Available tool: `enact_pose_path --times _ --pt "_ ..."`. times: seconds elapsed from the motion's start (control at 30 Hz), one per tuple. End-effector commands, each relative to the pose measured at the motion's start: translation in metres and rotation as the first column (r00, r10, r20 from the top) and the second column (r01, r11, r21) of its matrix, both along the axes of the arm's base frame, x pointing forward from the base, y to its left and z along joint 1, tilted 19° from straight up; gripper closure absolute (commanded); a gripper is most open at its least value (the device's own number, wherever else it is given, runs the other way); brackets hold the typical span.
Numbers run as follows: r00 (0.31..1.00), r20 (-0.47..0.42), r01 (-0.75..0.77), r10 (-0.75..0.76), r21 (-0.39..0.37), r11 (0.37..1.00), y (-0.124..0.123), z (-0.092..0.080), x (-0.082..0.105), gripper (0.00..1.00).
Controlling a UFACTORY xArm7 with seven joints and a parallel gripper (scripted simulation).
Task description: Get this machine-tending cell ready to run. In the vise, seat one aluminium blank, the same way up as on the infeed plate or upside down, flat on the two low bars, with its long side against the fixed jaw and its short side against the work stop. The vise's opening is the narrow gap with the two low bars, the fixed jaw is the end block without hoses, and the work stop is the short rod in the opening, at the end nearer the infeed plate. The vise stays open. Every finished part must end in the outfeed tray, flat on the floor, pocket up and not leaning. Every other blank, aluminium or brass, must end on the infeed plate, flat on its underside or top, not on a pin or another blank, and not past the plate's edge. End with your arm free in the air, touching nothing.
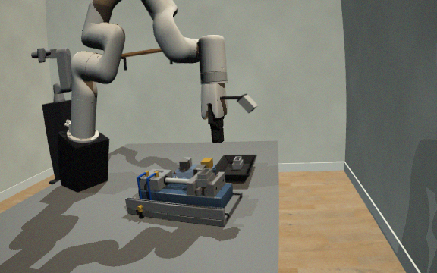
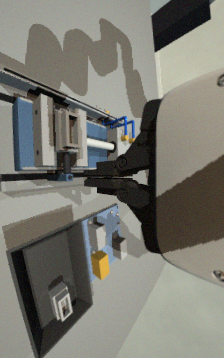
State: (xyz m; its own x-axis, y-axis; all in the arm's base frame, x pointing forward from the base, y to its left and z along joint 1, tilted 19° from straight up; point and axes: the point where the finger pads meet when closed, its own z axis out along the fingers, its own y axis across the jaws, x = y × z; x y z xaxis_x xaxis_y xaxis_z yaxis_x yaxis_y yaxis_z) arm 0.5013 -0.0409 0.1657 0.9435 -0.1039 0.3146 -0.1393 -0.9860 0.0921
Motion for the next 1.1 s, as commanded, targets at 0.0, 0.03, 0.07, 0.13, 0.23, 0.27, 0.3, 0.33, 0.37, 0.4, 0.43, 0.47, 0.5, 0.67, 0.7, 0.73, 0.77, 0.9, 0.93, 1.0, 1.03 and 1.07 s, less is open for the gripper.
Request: enact_pose_path --times 0.0,0.03,0.07,0.13,0.23,0.27,0.3,0.33,0.37,0.4,0.43,0.47,0.5,0.67,0.7,0.73,0.77,0.9,0.93,1.0,1.03,1.07 --pt "1.000 0.012 -0.005 0.005 0.001 1.000 -0.037 0.004 -0.018 1.00" --pt "1.000 0.010 -0.006 0.005 0.003 1.000 -0.045 0.002 -0.023 1.00" --pt "1.000 0.010 -0.006 0.005 0.003 1.000 -0.045 0.002 -0.023 1.00" --pt "1.000 0.005 -0.006 0.006 0.005 1.000 -0.058 -0.001 -0.030 1.00" --pt "1.000 0.002 -0.006 0.006 0.006 1.000 -0.064 -0.003 -0.034 1.00" --pt "1.000 0.002 -0.006 0.006 0.006 1.000 -0.064 -0.003 -0.034 1.00" --pt "1.000 0.002 -0.006 0.006 0.006 1.000 -0.064 -0.003 -0.034 1.00" --pt "1.000 0.002 -0.006 0.006 0.006 1.000 -0.064 -0.003 -0.034 1.00" --pt "1.000 0.002 -0.006 0.006 0.006 1.000 -0.064 -0.003 -0.034 1.00" --pt "1.000 0.002 -0.006 0.006 0.006 1.000 -0.064 -0.003 -0.034 1.00" --pt "1.000 0.002 -0.006 0.006 0.006 1.000 -0.064 -0.003 -0.034 1.00" --pt "1.000 0.002 -0.006 0.006 0.006 1.000 -0.064 -0.003 -0.034 1.00" --pt "1.000 0.002 -0.006 0.006 0.006 1.000 -0.064 -0.003 -0.034 1.00" --pt "1.000 0.002 -0.006 0.006 0.006 1.000 -0.064 -0.003 -0.034 1.00" --pt "1.000 0.002 -0.006 0.006 0.006 1.000 -0.064 -0.003 -0.034 1.00" --pt "1.000 0.002 -0.006 0.006 0.006 1.000 -0.064 -0.003 -0.034 1.00" --pt "1.000 0.002 -0.006 0.006 0.006 1.000 -0.064 -0.003 -0.034 1.00" --pt "1.000 0.002 -0.006 0.006 0.006 1.000 -0.064 -0.003 -0.034 1.00" --pt "1.000 0.002 -0.006 0.006 0.006 1.000 -0.064 -0.003 -0.034 1.00" --pt "1.000 0.002 -0.006 0.006 0.006 1.000 -0.064 -0.003 -0.034 1.00" --pt "1.000 0.002 -0.006 0.006 0.006 1.000 -0.064 -0.003 -0.034 1.00" --pt "1.000 0.002 -0.006 0.006 0.006 1.000 -0.064 -0.003 -0.034 1.00"
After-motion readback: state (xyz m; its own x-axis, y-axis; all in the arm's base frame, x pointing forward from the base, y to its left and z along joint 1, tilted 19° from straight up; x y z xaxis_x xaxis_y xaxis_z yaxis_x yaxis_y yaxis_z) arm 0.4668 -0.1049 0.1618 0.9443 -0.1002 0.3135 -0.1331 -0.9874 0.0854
